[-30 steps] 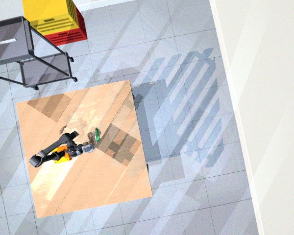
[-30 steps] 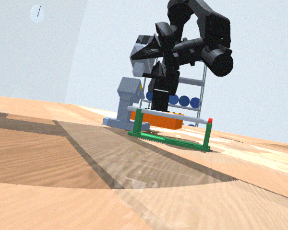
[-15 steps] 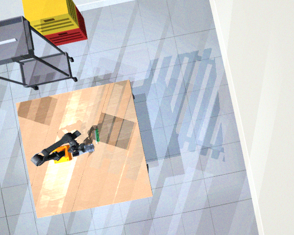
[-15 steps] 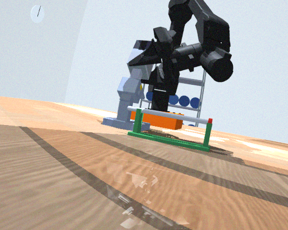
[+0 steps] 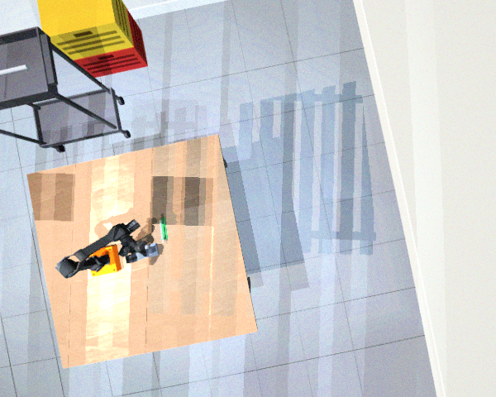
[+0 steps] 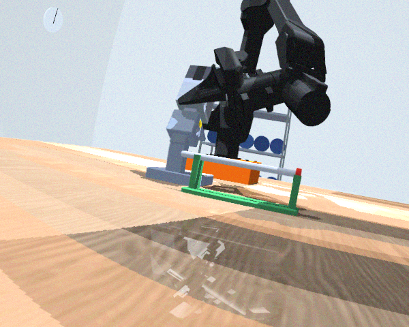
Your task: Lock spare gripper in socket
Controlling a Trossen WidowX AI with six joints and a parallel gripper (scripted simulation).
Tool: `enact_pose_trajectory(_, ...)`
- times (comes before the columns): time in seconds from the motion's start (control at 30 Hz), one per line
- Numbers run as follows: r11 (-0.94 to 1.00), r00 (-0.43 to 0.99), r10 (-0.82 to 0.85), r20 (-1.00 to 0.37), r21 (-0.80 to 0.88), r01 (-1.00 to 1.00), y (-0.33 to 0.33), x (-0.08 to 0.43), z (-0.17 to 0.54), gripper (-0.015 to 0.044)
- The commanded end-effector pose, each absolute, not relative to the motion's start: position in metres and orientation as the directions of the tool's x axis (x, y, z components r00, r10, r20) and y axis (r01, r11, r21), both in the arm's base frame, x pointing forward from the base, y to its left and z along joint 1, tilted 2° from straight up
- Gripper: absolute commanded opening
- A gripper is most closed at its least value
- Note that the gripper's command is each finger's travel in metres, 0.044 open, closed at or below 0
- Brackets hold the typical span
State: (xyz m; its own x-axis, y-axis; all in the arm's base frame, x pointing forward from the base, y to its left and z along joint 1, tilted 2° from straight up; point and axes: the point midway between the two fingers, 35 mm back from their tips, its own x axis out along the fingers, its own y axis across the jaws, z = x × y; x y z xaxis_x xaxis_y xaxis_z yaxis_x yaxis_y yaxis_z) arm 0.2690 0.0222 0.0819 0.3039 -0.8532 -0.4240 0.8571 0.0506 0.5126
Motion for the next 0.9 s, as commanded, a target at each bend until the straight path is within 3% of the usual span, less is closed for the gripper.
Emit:
enact_pose_trajectory(0.0,0.061,0.311,-0.855,-0.415,0.516,0.855,0.0218,0.2732,0.0791,0.0000)
enact_pose_trajectory(0.87,0.062,0.310,-0.856,-0.414,0.512,0.857,0.0217,0.2778,0.0702,0.0000)
